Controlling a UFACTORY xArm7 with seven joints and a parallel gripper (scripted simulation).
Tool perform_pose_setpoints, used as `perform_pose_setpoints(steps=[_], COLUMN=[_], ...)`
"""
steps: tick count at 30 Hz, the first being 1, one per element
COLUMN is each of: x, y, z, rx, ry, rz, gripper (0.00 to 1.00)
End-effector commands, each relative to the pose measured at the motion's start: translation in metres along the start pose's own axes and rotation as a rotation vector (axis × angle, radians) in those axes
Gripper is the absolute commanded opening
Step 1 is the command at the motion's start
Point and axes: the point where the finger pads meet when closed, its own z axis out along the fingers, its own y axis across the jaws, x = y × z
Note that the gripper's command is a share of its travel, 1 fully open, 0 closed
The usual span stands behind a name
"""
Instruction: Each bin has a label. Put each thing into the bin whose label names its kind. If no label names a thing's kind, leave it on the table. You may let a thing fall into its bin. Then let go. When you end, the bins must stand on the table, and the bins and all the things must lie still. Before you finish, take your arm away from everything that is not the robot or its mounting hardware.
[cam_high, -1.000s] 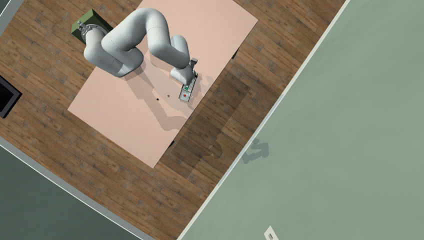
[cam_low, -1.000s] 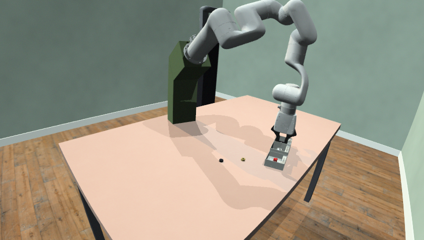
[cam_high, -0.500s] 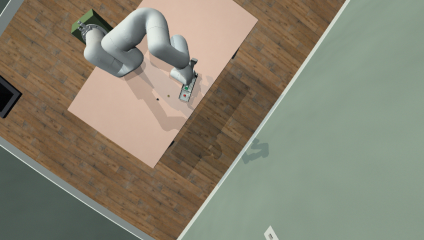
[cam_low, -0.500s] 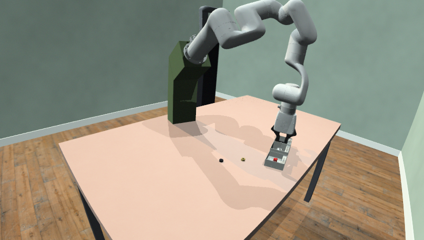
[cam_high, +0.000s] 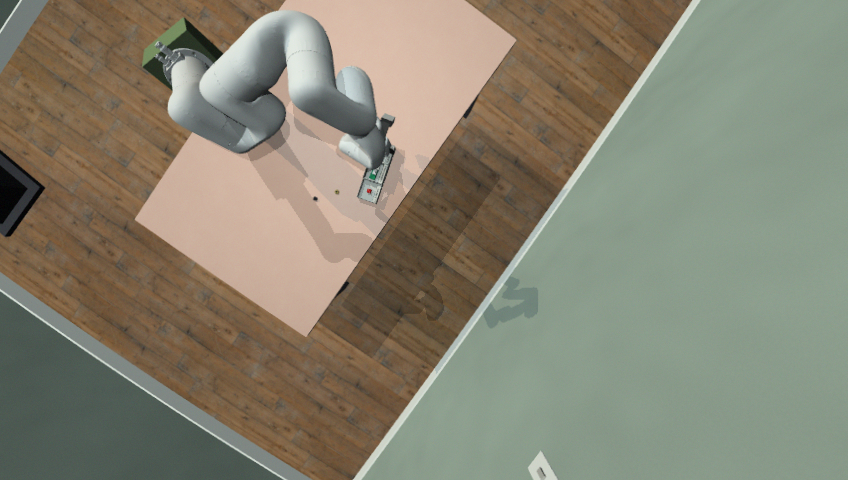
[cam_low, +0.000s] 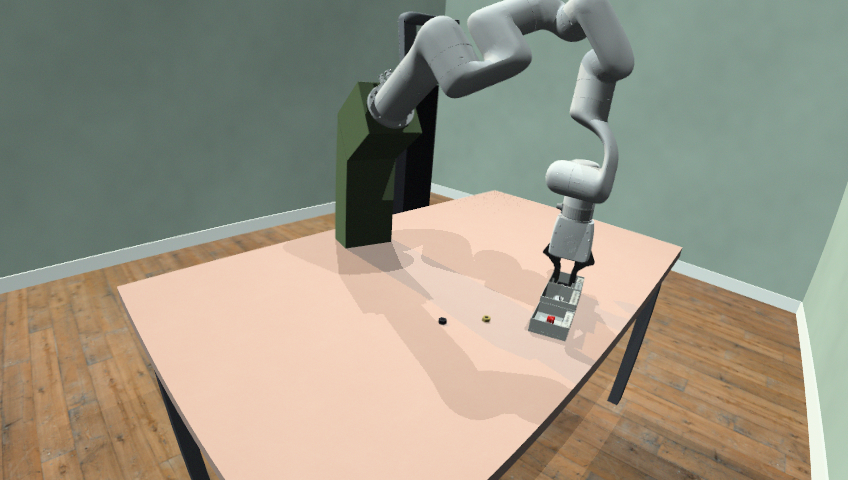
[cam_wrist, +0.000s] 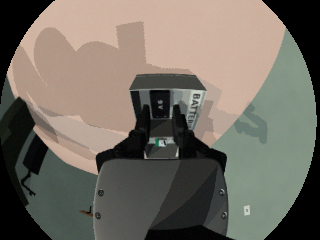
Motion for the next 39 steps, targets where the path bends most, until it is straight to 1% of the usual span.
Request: perform_pose_setpoints(steps=[1,5,10,18,19,27,29,39], x=[0.001,0.001,0.001,0.001,0.001,0.001,0.001,0.001], y=[0.001,0.001,0.001,0.001,0.001,0.001,0.001,0.001], z=[-0.005,-0.01,-0.034,-0.034,-0.038,-0.07,-0.07,-0.11], rx=[-0.002,-0.002,-0.002,-0.002,-0.002,-0.002,-0.002,-0.002], ry=[0.002,0.002,0.002,0.002,0.002,0.002,0.002,0.002], rz=[0.0,0.0,0.0,0.0,0.0,0.0,0.0,-0.001], gripper=[0.33,0.33,0.33,0.33,1.0,1.0,1.0,1.0])
